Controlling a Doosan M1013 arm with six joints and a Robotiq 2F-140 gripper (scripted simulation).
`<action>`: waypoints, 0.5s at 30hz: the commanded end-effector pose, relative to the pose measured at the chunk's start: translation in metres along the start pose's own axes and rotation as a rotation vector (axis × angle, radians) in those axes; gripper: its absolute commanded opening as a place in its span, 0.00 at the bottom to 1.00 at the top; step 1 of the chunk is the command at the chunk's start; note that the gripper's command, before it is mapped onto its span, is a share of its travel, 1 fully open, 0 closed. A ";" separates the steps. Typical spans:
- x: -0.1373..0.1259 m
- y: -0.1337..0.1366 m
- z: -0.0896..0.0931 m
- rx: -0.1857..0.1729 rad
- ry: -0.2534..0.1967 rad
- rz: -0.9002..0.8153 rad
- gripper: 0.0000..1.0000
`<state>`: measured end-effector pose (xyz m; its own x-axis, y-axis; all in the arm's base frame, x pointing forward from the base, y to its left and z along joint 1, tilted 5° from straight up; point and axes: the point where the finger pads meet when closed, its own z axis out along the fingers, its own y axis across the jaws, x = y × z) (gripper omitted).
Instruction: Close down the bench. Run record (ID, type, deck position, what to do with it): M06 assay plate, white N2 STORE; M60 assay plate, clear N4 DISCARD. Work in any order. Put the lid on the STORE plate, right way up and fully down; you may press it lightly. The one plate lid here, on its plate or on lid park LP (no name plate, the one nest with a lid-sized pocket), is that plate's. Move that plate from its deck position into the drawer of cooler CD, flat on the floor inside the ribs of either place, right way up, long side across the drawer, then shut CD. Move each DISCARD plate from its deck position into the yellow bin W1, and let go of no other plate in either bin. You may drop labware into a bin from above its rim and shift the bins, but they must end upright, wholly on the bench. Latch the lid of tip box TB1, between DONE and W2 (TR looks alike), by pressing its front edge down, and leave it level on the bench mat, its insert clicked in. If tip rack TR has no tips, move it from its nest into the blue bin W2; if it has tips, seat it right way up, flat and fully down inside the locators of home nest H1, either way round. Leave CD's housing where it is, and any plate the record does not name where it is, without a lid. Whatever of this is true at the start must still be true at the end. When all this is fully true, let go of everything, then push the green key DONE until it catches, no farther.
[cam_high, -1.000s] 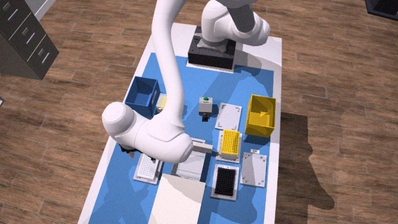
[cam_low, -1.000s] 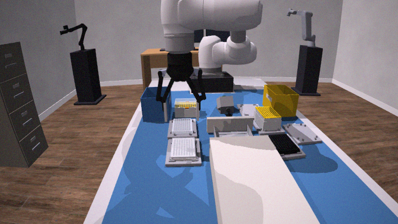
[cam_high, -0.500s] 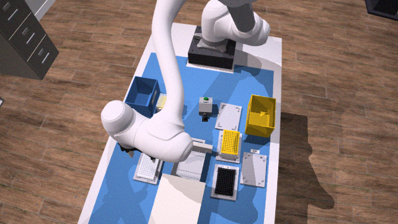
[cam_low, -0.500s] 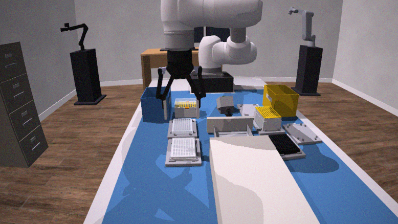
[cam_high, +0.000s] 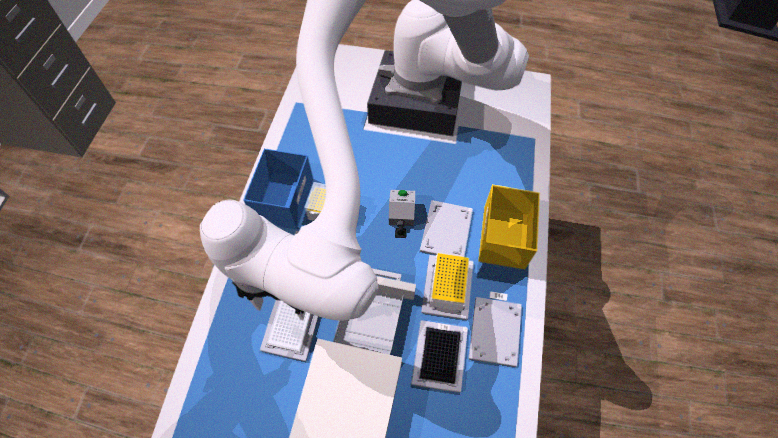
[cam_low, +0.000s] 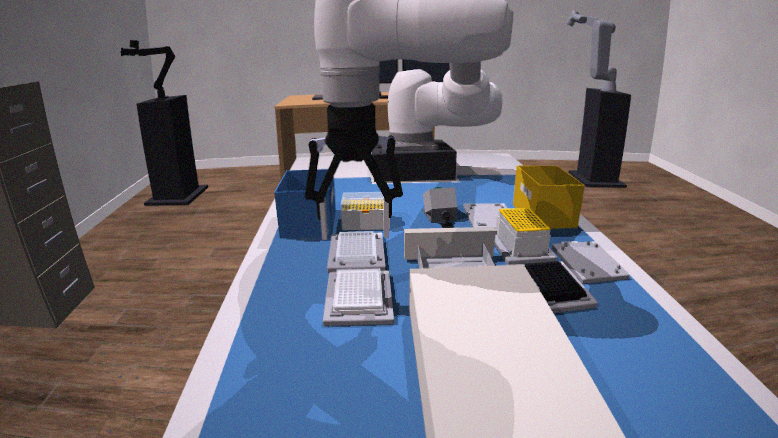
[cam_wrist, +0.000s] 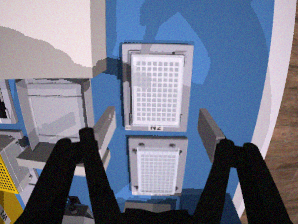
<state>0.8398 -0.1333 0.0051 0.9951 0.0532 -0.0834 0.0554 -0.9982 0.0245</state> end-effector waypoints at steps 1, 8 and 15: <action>0.000 0.000 0.004 0.000 0.000 0.000 0.66; 0.000 0.000 0.011 0.000 0.000 0.000 0.66; 0.000 0.000 0.020 0.000 0.000 0.000 0.66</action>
<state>0.8384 -0.1338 -0.0121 0.9951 0.0532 -0.0834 0.0554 -0.9982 0.0245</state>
